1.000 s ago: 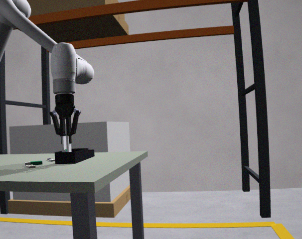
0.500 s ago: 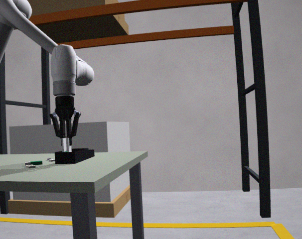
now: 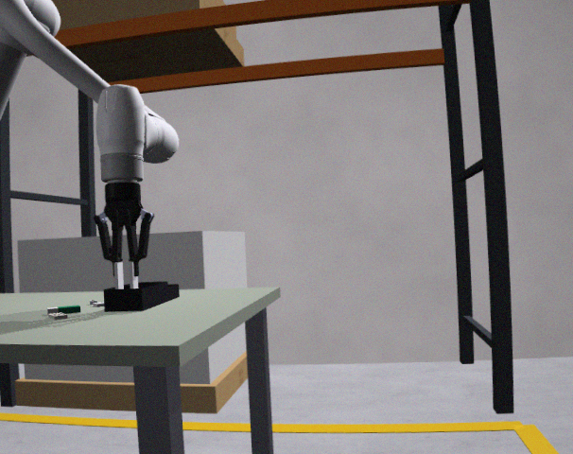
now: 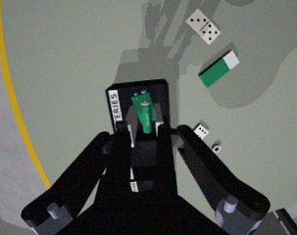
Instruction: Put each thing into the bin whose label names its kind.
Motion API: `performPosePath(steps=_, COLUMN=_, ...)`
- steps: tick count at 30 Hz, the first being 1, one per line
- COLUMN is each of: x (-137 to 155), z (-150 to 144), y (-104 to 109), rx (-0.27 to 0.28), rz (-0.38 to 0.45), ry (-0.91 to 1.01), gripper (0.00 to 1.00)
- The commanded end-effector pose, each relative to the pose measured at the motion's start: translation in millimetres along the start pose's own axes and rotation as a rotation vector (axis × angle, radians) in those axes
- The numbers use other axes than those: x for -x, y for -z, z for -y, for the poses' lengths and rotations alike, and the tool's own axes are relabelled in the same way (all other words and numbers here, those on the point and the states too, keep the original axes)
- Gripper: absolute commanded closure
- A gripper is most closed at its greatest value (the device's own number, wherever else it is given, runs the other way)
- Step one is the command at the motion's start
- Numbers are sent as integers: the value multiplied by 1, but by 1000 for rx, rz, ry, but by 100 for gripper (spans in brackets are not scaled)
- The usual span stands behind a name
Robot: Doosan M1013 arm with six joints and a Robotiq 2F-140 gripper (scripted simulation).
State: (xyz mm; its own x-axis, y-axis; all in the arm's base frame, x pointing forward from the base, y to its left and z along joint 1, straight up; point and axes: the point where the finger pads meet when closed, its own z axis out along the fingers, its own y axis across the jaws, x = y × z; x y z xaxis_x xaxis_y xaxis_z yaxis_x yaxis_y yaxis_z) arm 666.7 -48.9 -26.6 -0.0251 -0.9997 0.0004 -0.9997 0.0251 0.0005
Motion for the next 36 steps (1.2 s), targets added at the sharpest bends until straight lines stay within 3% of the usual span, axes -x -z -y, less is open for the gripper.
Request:
performPosePath(steps=1, x=0, z=0, y=0, rx=0, rz=0, ry=0, gripper=83)
performPosePath(steps=33, x=0, z=0, y=34, rx=0, rz=0, ry=0, gripper=83)
performPosePath(steps=36, x=15, z=-20, y=34, rx=0, rz=0, ry=-150, gripper=81)
